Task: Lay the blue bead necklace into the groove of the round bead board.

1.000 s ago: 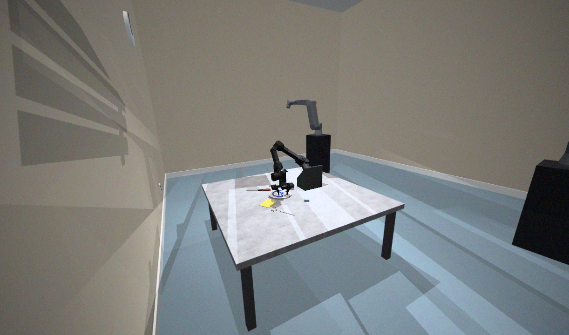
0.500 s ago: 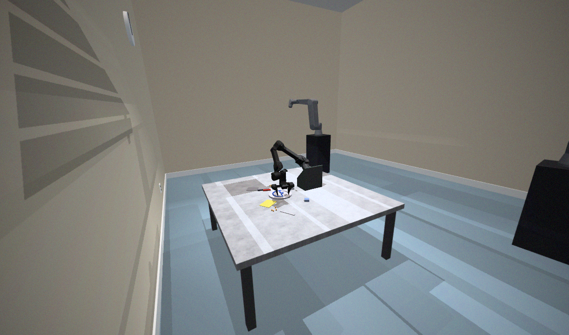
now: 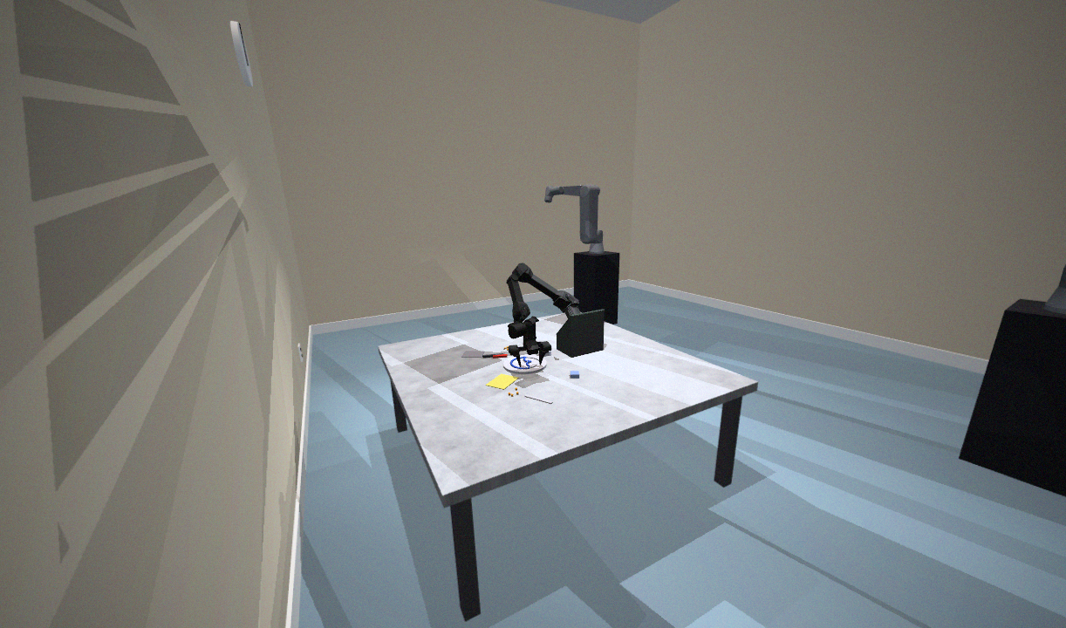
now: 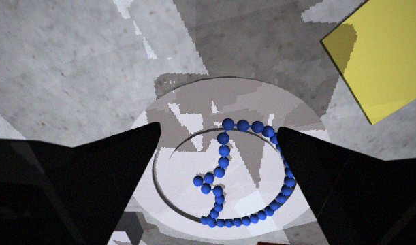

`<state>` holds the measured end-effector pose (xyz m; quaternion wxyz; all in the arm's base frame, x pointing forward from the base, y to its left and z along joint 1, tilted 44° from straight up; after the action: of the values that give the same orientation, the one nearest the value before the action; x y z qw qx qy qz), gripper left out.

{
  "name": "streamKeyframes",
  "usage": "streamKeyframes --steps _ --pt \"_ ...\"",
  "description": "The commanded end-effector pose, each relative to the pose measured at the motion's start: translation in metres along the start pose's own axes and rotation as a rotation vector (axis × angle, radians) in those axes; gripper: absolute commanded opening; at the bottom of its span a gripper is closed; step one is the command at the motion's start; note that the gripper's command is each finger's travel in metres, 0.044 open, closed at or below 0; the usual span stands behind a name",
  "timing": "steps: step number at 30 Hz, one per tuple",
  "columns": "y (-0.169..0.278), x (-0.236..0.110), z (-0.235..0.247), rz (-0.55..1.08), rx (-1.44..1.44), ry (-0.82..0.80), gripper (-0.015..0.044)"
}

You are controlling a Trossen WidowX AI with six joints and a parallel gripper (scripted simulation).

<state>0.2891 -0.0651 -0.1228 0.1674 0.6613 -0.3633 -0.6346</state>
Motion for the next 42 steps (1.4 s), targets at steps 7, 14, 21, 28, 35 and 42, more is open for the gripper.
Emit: streamKeyframes --steps 7,14,21,28,35,42 --pt "0.008 -0.028 -0.004 -0.005 0.073 -0.002 0.0282" --pt "0.010 -0.025 -0.004 -0.004 0.083 -0.002 0.0120" --pt "0.009 -0.023 -0.006 -0.005 0.084 0.006 0.0120" --pt "0.009 -0.013 -0.005 -0.004 0.083 0.003 0.0120" --pt "0.010 -0.001 -0.005 -0.004 0.083 0.001 0.0120" --pt "0.010 0.008 -0.004 -0.003 0.082 -0.001 0.0120"
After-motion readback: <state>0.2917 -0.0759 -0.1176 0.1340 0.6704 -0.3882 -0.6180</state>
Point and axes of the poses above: the point midway between the two fingers, 35 mm back from their tips, its own x axis out along the fingers, its own z axis across the jaws, y = z × x, the point moved 1 cm from there along -x, back along the fingers, and after that the axes turned 3 degrees about -x, right-handed, at the moved point
